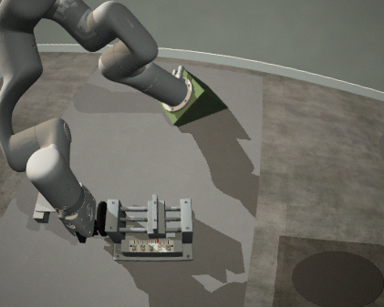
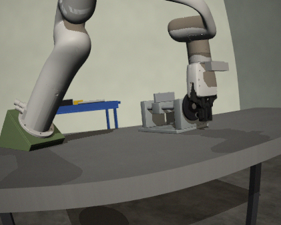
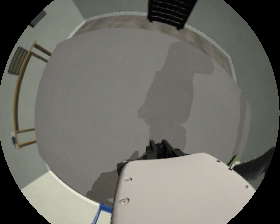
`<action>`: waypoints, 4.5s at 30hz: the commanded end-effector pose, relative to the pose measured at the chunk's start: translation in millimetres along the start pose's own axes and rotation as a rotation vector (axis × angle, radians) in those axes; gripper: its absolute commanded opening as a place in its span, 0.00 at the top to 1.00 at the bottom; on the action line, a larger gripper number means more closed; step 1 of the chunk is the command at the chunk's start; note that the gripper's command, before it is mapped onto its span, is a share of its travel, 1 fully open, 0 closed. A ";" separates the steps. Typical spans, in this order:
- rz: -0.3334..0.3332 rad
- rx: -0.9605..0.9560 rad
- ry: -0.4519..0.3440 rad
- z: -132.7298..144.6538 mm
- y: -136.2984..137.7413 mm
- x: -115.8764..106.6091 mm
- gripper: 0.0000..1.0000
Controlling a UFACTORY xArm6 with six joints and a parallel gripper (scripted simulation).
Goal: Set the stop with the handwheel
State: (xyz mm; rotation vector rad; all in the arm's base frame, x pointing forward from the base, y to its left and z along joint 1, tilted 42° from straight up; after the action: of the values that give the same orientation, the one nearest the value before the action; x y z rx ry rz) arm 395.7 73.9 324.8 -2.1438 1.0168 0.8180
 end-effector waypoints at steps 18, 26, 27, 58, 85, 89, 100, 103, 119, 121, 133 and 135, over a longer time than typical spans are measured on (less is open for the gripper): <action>-0.003 0.001 0.000 0.3 19.4 2.1 0.94; -0.003 0.001 0.000 0.5 26.1 -0.3 0.94; -0.003 0.001 0.000 0.5 27.2 -0.8 0.94; -0.003 0.001 0.000 1.1 42.6 -35.8 0.94; -0.003 0.001 0.000 -0.4 0.9 -56.0 0.94; -0.003 0.001 0.000 -0.5 -2.7 -54.1 0.94; -0.003 0.001 0.000 -1.1 -17.1 -33.2 0.94; -0.003 0.001 0.000 -1.1 -17.4 -25.4 0.94; -0.003 0.001 0.000 -0.3 4.1 1.4 0.94; -0.003 0.001 0.000 -0.1 8.6 2.4 0.94; -0.003 0.001 0.000 0.6 28.3 -1.4 0.94; -0.003 0.001 0.000 0.7 31.3 -3.4 0.94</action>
State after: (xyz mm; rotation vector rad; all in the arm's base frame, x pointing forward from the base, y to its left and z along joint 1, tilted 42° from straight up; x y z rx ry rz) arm 374.8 61.6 317.5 -2.1442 1.0134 0.8165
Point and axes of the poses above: the point where the finger pads meet when closed, its own x axis out along the fingers, its own y axis across the jaws, z = x × y, the point moved 9 cm from there along -x, back along the fingers, and after that the axes turned 2 degrees about -x, right-handed, at the moved point
